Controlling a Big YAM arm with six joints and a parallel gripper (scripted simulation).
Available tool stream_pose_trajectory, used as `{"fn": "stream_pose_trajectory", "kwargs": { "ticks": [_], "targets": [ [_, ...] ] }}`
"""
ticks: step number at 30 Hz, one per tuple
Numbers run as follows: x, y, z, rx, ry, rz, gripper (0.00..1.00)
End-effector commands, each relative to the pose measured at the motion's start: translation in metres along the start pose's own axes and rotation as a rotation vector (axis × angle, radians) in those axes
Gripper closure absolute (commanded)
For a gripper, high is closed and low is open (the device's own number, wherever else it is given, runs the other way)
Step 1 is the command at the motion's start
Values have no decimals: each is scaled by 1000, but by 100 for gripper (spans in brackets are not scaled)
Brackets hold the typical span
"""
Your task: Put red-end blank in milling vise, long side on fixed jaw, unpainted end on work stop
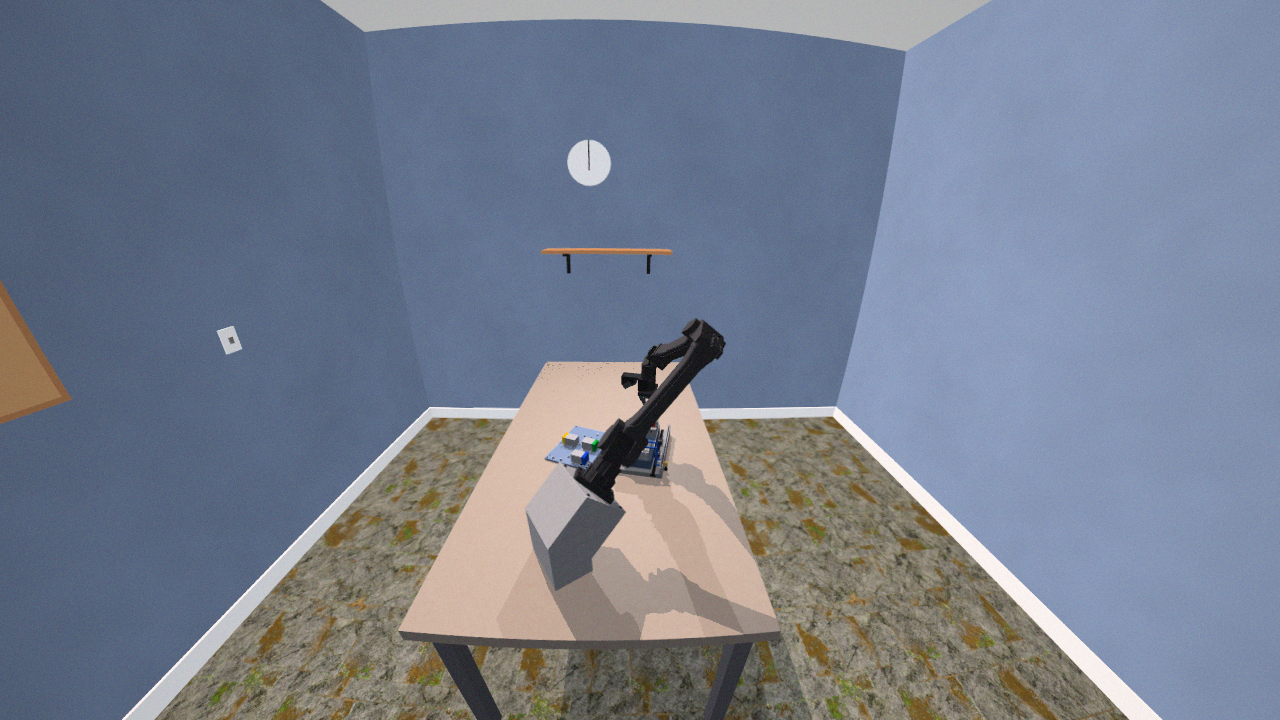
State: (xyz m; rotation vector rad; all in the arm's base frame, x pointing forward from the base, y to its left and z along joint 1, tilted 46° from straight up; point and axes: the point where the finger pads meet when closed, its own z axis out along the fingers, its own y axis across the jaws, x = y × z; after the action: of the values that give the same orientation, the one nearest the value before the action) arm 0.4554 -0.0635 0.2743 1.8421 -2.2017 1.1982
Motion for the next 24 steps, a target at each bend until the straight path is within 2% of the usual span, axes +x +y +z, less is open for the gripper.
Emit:
{"fn": "stream_pose_trajectory", "kwargs": {
  "ticks": [1, 3, 4, 6, 10, 11, 12, 13, 15, 16, 20, 22, 24],
  "targets": [
    [22, -24, -20, 49, -3, 196, 100],
    [22, -24, -20, 49, -3, 196, 100],
    [18, -22, -11, 30, 1, 242, 100],
    [26, -24, -18, 42, -7, 393, 100],
    [28, -24, -17, 41, -3, 475, 100],
    [33, -24, -19, 45, -8, 567, 100],
    [27, -23, -15, 37, -6, 557, 100],
    [34, -24, -17, 39, -9, 639, 100],
    [29, -23, -14, 34, -5, 646, 100],
    [38, -24, -19, 42, -11, 742, 100],
    [36, -24, -16, 40, -7, 749, 100],
    [44, -25, -21, 42, -18, 912, 100],
    [43, -24, -18, 43, -12, 940, 100]
  ]
}}
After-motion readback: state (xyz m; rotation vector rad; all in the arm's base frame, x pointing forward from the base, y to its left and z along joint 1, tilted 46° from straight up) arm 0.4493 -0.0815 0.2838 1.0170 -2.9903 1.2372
